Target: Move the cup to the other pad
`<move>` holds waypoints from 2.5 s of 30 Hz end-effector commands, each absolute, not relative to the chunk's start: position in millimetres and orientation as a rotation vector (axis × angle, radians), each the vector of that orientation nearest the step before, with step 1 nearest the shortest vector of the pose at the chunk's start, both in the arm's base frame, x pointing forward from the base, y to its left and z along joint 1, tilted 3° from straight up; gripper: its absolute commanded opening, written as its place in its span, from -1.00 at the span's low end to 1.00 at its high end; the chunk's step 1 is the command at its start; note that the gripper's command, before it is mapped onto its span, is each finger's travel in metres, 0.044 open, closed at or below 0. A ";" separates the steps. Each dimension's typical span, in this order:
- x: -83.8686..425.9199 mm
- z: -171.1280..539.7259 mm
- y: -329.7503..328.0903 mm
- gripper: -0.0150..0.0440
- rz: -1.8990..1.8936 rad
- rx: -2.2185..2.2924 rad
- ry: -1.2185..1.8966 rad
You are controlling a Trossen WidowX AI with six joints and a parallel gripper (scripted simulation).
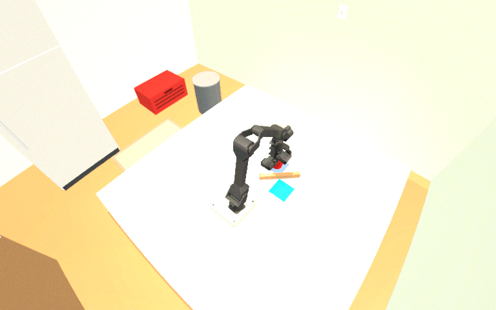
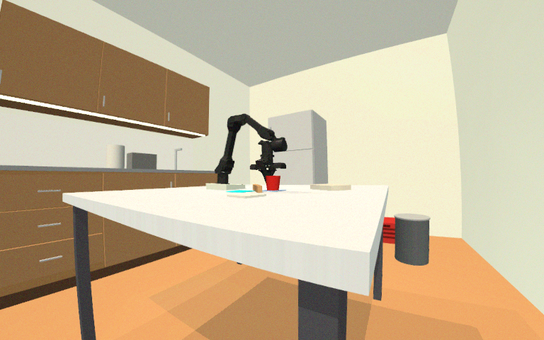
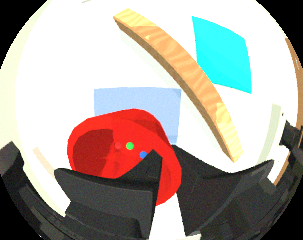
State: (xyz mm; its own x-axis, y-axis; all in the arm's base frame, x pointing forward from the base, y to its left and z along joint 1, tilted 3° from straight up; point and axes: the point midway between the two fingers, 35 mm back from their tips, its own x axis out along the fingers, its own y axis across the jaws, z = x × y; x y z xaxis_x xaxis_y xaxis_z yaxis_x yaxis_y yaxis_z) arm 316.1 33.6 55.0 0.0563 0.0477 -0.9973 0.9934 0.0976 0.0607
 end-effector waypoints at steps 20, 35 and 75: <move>308.0 111.1 28.2 -0.49 -1.074 1.201 1.248; 305.5 109.1 24.1 -0.49 -1.085 1.197 1.246; 268.4 105.1 -25.1 -0.49 -1.080 1.196 1.247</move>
